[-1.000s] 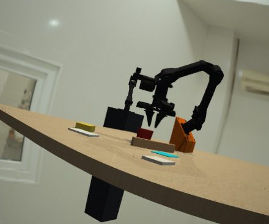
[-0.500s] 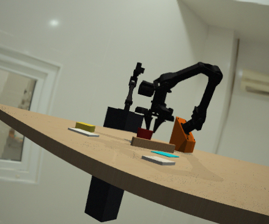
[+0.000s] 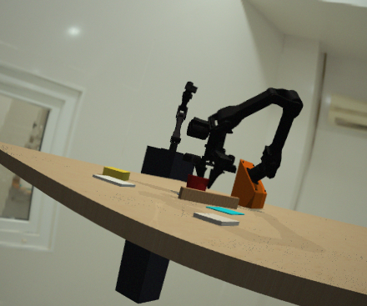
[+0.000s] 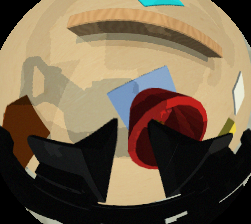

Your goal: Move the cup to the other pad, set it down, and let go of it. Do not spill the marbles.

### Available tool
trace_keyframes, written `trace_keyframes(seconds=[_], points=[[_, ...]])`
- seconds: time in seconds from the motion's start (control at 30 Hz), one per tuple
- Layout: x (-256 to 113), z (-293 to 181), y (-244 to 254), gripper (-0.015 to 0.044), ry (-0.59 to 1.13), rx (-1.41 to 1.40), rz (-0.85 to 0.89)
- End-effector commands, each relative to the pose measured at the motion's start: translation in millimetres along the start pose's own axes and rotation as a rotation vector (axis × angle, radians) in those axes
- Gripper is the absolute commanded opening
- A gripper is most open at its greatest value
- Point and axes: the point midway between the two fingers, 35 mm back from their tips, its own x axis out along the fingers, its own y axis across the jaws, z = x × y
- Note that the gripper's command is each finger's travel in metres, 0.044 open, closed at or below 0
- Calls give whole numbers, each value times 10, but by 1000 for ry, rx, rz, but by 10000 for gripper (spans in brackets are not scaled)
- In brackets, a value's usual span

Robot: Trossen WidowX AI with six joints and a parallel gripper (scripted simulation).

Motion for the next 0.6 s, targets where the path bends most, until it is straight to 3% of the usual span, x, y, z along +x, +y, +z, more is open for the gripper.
trace_keyframes(seconds=[0.0,0.17,0.23,0.57], points=[[71,6,19,148,-6,5,3],[82,6,20,148,-6,5,3],[64,0,15,95,-1,1,3],[64,0,15,29,-1,1,3]])
